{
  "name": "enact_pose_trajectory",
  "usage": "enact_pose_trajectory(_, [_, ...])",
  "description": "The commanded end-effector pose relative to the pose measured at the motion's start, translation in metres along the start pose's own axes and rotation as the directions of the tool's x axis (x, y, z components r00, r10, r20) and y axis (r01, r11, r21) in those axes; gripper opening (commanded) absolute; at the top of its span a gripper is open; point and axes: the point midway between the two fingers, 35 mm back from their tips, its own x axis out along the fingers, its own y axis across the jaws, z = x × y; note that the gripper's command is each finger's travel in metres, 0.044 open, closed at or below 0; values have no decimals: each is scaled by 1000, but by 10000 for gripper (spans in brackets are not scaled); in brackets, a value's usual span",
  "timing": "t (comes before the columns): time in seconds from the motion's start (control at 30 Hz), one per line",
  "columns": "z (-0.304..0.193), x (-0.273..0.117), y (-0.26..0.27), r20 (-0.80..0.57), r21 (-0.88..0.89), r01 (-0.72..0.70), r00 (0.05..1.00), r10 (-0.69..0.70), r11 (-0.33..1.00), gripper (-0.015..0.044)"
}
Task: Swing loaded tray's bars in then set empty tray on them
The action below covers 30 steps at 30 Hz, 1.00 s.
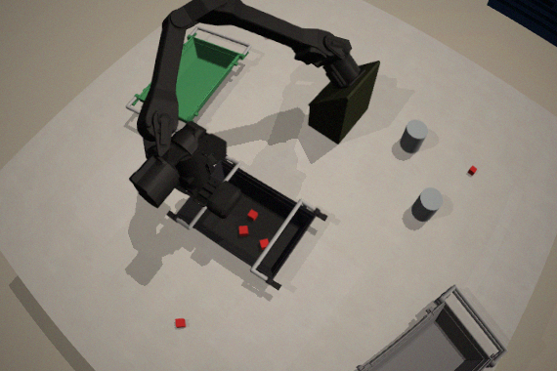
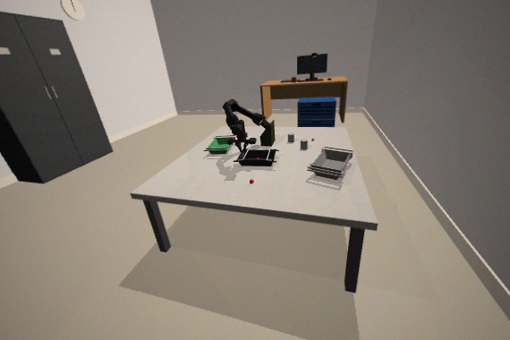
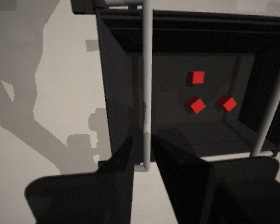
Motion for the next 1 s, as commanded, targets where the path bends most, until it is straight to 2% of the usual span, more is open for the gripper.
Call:
enact_pose_trajectory(0.0, [0, 0, 0, -2, 0, -1, 1000, 1, 1000, 85])
enact_pose_trajectory(0.27, [0, 0, 0, -2, 0, -1, 1000, 1, 1000, 85])
enact_pose_trajectory(0.37, [0, 0, 0, -2, 0, -1, 1000, 1, 1000, 6])
enact_pose_trajectory(0.4, [0, 0, 0, -2, 0, -1, 1000, 1, 1000, 0])
enact_pose_trajectory(0.97, [0, 0, 0, 0, 0, 0, 1000, 0, 1000, 0])
